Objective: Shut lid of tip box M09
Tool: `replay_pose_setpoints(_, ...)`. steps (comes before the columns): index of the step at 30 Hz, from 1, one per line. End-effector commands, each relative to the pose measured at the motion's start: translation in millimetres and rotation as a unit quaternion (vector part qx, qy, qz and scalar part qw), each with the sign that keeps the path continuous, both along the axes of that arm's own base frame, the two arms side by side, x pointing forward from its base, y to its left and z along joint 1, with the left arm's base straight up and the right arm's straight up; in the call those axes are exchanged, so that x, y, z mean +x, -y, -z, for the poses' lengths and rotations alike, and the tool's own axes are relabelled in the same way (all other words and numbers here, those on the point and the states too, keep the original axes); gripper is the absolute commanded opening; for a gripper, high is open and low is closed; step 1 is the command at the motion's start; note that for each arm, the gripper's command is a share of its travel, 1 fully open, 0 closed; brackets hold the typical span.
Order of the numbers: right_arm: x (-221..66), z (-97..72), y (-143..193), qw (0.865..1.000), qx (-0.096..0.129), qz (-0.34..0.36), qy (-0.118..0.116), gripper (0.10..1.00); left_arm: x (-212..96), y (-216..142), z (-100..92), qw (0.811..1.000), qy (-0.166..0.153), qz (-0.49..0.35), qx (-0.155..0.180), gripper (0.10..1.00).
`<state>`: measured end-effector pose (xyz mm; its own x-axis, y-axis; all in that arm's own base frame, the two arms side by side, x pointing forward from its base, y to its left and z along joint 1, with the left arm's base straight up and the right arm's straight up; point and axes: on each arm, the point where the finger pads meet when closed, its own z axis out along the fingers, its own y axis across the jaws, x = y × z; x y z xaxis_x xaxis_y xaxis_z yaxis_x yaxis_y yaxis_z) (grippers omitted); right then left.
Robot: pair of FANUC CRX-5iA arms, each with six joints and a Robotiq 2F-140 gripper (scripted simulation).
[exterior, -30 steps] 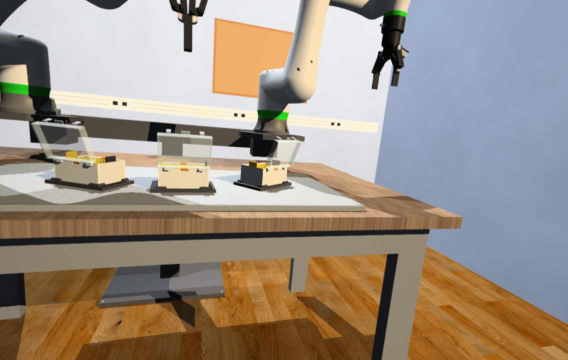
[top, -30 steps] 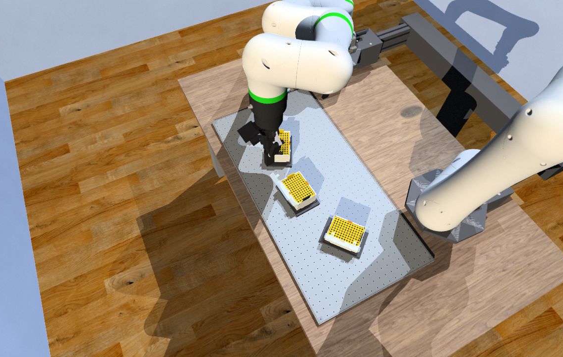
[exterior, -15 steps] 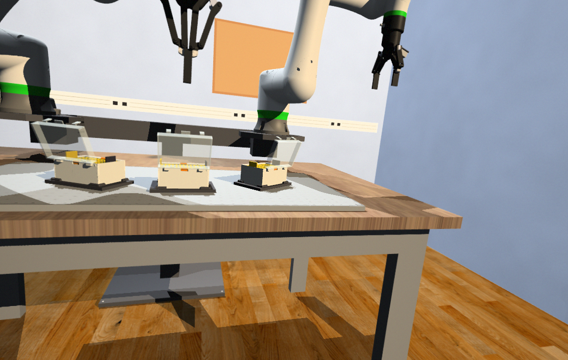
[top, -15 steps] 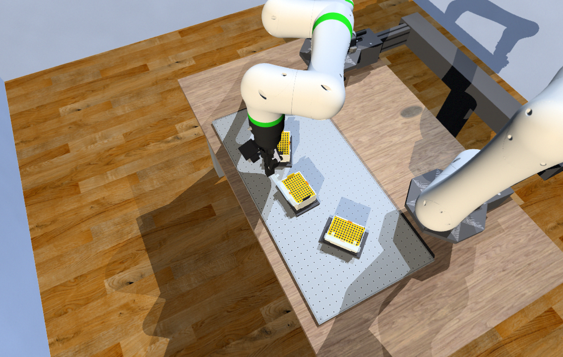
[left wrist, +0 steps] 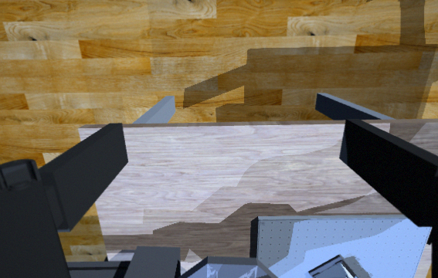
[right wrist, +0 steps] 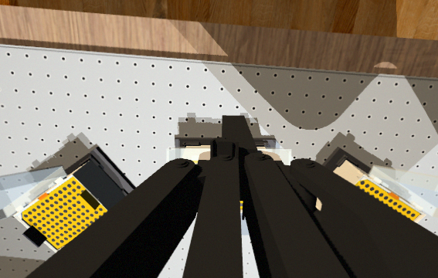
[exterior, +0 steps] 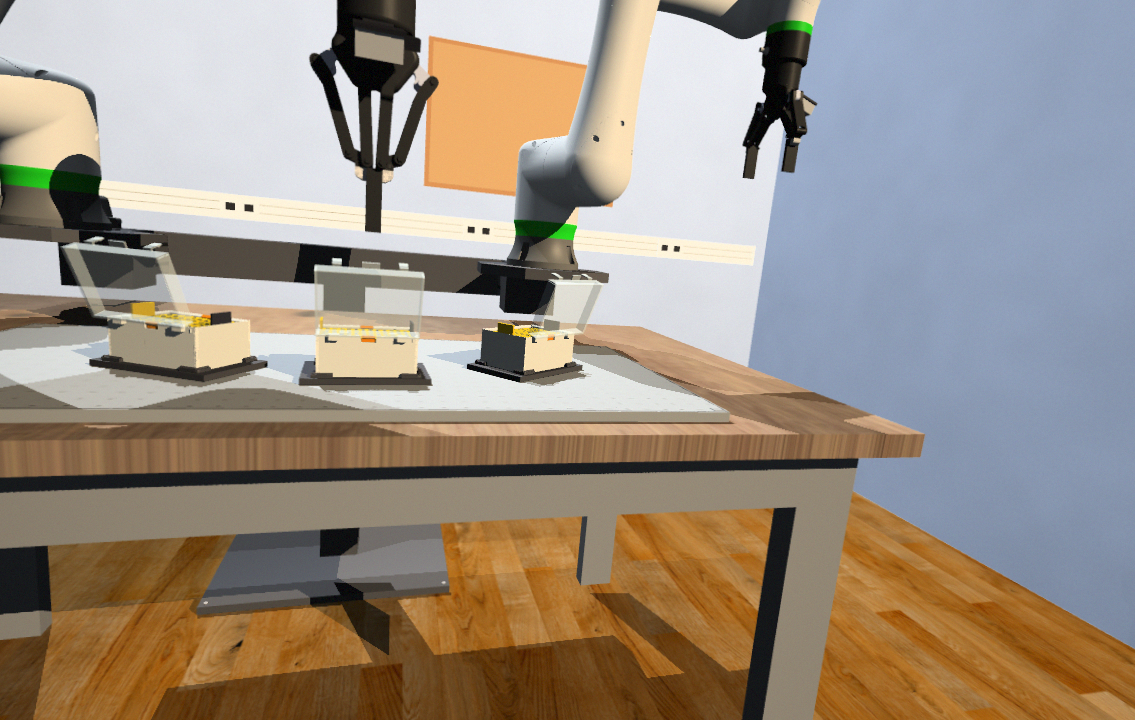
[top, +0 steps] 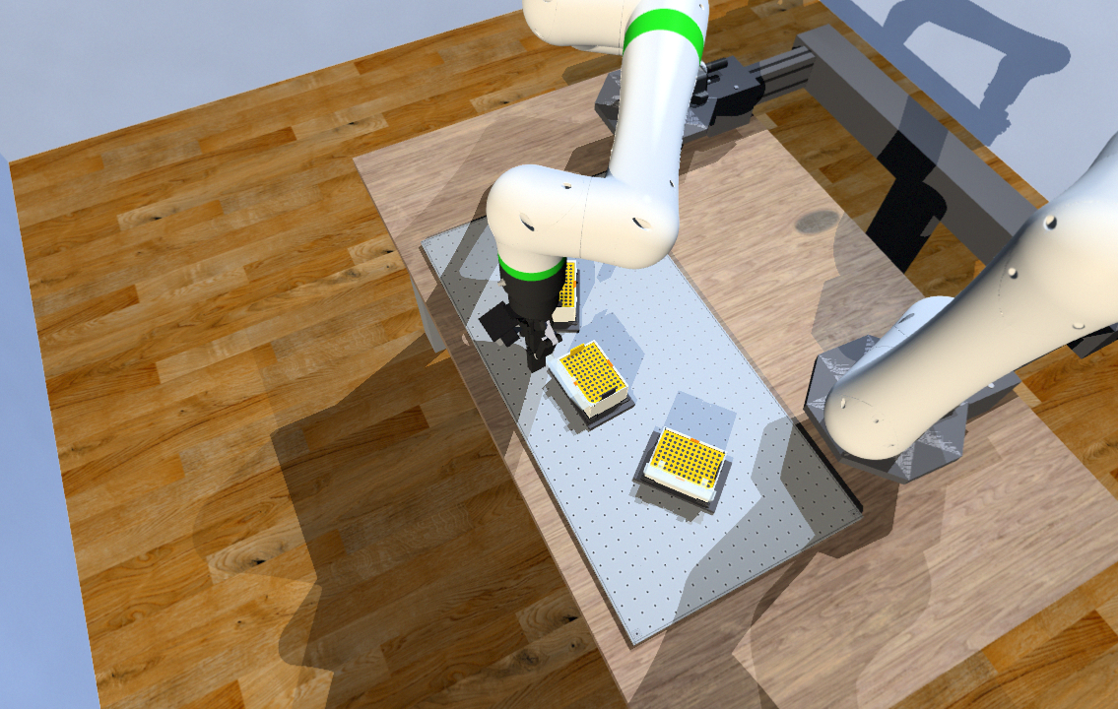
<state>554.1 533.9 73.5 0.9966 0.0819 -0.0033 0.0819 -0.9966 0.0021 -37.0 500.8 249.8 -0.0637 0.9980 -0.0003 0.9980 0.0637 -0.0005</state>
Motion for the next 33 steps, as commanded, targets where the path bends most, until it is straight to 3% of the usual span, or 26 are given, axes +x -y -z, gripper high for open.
replay_pose_setpoints(1, 1, 8.3, -1, 1.000, 0.002, 0.000, 0.003, 0.099, 0, 0, -1.0, 1.000, 0.000, 0.000, 0.001, 1.000)
replay_pose_setpoints(15, 1, 8.2, -1, 1.000, 0.002, 0.000, 0.003, 0.099, 0, 0, -1.0, 1.000, 0.000, 0.000, 0.001, 1.000)
replay_pose_setpoints(33, 1, 35.0, -1, 1.000, 0.002, 0.000, 0.003, 0.099, 0, 0, -1.0, 1.000, 0.000, 0.000, 0.001, 1.000)
